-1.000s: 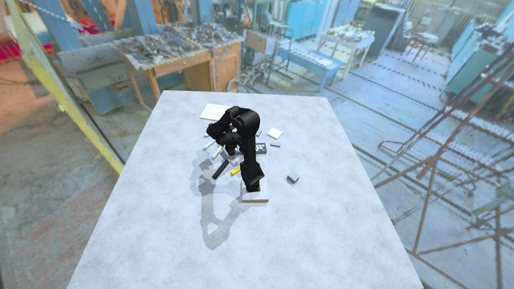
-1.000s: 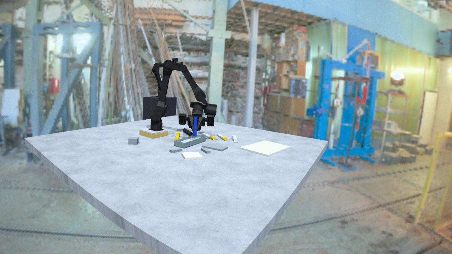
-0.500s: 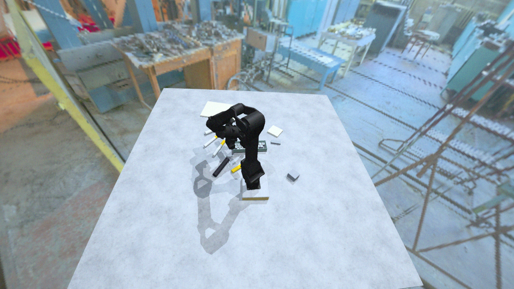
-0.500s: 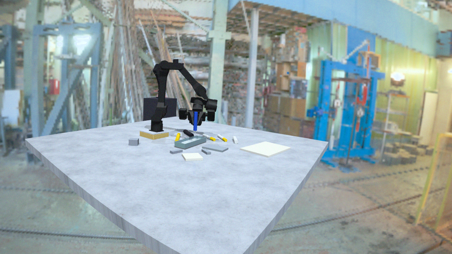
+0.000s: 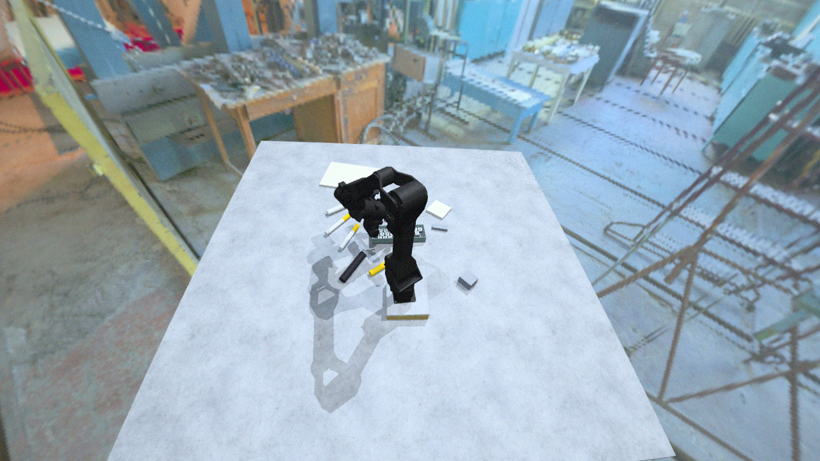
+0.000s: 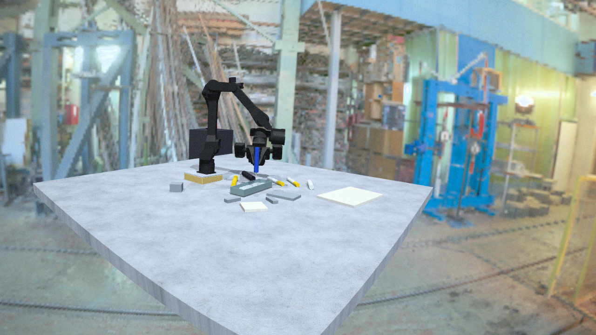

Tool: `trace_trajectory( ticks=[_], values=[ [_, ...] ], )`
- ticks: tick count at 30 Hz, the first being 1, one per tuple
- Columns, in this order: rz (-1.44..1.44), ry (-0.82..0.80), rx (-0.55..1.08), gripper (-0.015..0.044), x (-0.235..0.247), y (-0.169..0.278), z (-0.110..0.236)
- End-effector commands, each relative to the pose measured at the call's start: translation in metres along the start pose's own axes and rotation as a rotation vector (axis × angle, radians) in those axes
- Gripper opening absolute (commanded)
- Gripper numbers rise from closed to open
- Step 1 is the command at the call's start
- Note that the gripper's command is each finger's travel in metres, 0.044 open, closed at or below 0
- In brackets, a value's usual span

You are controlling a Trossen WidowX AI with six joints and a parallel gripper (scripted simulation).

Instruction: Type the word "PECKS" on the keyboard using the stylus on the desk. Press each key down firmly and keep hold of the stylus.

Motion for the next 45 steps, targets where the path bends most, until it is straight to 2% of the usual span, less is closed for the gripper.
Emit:
trace_trajectory(
  ticks=[1, 11, 31, 34, 45],
  values=[
    [0.004, -0.001, -0.007, 0.0000, 0.010, 0.006, -0.012],
    [0.007, -0.002, 0.018, 0.0000, 0.035, 0.021, -0.038],
    [0.007, -0.004, 0.013, 0.0000, 0.033, 0.005, -0.050],
    [0.007, -0.004, 0.013, 0.0079, 0.032, 0.003, -0.051],
    [0.007, -0.004, 0.013, 0.0081, 0.031, 0.000, -0.053]
  ],
)
Point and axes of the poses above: the point midway between the two fingers, 35 mm back from their tips, its own z axis back along the fingers, its own x axis across the jaws, y = z × x, the point moved 8 cm from there along z, back along the fingers, and after that the axes turned 12 degrees about z, right-handed, at the moved point
